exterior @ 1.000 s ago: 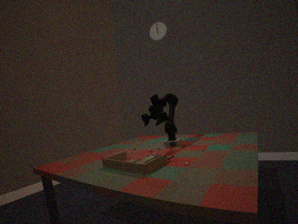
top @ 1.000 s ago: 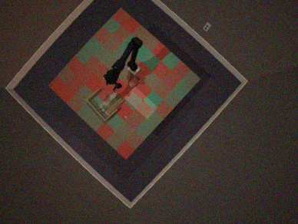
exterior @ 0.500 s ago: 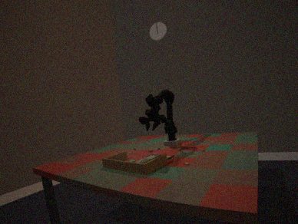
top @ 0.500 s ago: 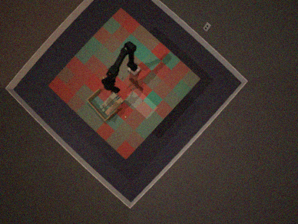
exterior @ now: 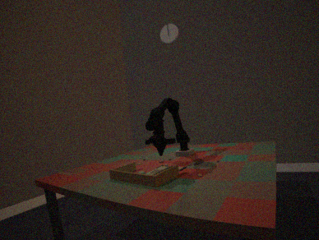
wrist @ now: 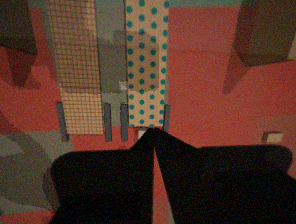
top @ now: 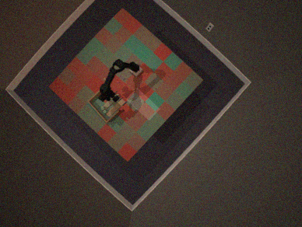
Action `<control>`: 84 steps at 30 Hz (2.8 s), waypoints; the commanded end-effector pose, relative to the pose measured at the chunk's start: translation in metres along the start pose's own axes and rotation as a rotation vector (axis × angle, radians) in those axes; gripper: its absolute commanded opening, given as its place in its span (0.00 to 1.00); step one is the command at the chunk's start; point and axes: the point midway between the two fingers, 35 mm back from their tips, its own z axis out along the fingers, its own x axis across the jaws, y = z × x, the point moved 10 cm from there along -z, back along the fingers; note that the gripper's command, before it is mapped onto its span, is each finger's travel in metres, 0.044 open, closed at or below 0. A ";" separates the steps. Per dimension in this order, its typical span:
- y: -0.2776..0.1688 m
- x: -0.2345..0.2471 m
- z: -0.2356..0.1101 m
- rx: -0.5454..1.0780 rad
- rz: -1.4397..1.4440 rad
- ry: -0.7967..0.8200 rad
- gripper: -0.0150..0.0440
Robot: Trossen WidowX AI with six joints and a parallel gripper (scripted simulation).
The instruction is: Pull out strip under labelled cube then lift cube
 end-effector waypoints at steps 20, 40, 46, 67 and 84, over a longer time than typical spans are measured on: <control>0.007 0.001 0.031 0.045 0.013 0.000 0.25; 0.007 0.002 0.064 0.045 0.013 0.000 0.25; 0.007 0.003 0.073 0.045 0.013 0.000 0.25; 0.007 0.003 0.075 0.045 0.013 0.000 0.25; 0.007 0.003 0.076 0.045 0.013 0.000 0.25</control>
